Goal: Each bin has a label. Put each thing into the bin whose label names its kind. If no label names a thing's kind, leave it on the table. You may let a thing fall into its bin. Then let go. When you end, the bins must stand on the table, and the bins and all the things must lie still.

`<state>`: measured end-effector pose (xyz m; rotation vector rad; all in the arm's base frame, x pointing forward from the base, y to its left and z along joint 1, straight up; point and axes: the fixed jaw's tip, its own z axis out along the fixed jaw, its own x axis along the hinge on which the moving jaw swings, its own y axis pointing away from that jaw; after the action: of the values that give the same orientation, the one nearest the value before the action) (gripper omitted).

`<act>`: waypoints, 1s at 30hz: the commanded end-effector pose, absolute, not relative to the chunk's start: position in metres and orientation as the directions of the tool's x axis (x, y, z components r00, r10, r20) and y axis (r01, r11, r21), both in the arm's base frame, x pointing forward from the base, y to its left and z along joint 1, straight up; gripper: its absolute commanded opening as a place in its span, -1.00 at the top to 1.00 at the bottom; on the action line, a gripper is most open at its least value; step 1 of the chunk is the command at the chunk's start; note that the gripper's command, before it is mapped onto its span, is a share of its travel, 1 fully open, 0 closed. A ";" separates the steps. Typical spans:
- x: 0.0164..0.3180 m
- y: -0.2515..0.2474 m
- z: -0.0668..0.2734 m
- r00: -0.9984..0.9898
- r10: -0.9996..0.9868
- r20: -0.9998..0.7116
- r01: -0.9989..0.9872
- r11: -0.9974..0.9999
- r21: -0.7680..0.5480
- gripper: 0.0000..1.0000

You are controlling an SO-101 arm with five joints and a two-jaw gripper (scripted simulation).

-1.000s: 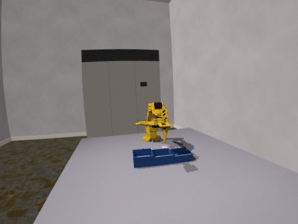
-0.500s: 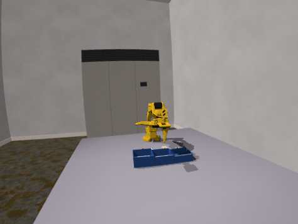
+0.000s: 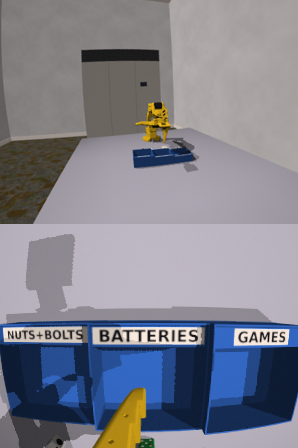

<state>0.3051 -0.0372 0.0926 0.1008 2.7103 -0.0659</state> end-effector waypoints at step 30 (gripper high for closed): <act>0.318 0.043 0.101 -0.871 0.125 -0.475 0.083 0.991 0.108 -1.00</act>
<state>0.3129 0.0385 0.0882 0.1552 2.6935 0.0942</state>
